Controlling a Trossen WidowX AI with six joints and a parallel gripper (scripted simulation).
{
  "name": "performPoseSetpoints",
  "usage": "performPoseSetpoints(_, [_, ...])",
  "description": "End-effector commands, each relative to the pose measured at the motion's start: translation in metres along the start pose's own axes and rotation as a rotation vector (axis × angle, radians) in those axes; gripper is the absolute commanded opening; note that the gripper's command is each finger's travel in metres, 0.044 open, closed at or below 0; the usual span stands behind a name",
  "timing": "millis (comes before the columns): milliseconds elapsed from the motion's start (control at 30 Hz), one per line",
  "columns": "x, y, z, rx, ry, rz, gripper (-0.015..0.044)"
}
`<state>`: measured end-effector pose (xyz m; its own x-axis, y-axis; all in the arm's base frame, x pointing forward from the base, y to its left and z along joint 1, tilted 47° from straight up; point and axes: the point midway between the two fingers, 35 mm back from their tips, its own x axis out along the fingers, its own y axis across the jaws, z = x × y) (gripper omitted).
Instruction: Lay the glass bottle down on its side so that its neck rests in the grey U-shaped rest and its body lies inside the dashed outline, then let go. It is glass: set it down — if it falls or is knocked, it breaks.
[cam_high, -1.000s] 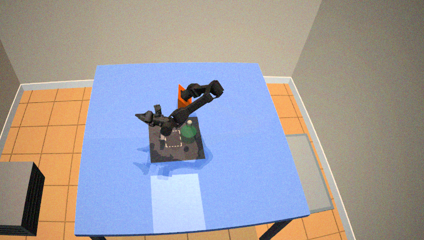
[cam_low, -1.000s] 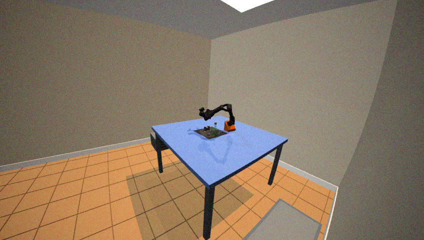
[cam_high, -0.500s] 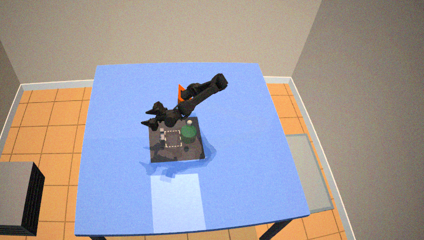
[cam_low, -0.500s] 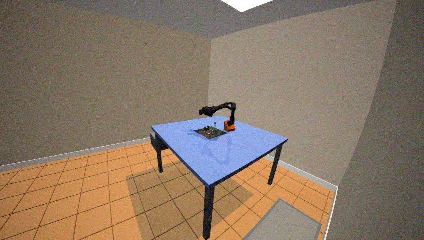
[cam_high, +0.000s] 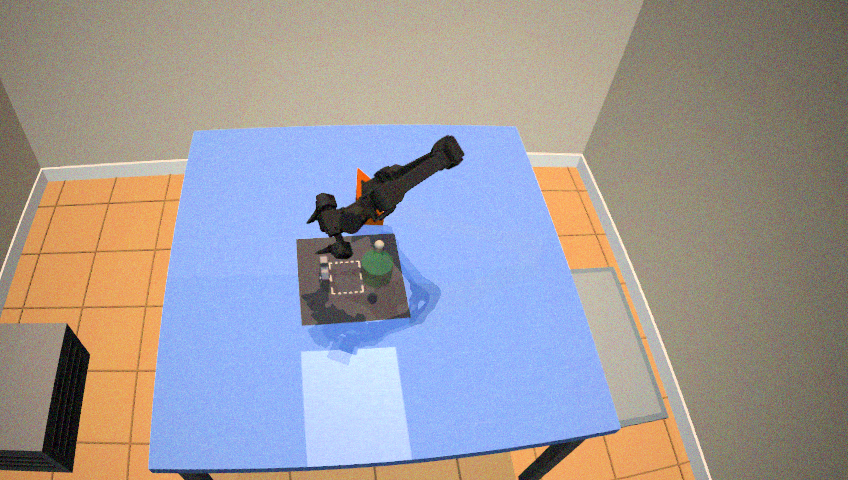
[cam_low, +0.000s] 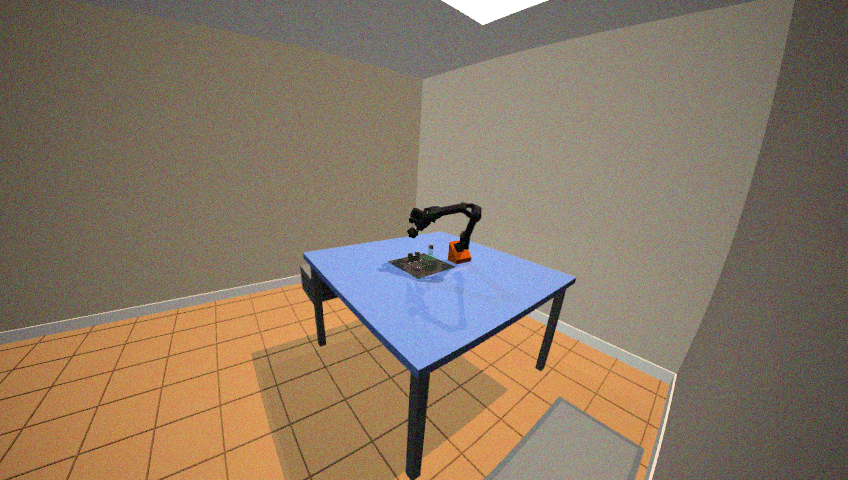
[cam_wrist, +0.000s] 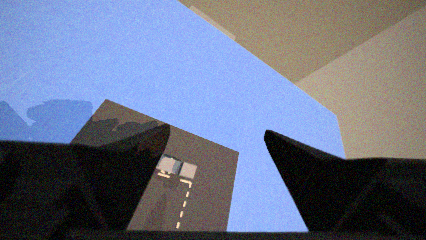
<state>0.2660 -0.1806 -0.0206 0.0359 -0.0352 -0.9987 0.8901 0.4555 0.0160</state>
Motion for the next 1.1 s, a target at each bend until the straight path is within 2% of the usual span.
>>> performPoseSetpoints(0, [-0.052, 0.004, -0.05, -0.732, 0.117, 0.353, 0.044])
performPoseSetpoints(233, [-0.069, 0.001, -0.078, -1.074, 0.086, 0.486, 0.044])
performPoseSetpoints(267, [-0.073, 0.003, -0.069, -1.142, 0.025, 0.459, 0.044])
performPoseSetpoints(400, [-0.086, 0.011, -0.08, -1.347, -0.035, 0.57, 0.044])
performPoseSetpoints(433, [-0.086, 0.003, -0.073, -1.36, -0.063, 0.536, 0.044])
performPoseSetpoints(533, [-0.094, 0.008, -0.08, -1.487, -0.111, 0.599, 0.044])
performPoseSetpoints(800, [-0.134, 0.03, -0.108, -1.861, -0.38, 0.862, 0.044])
performPoseSetpoints(1067, [-0.161, 0.04, -0.122, -2.179, -0.713, 0.962, 0.044])
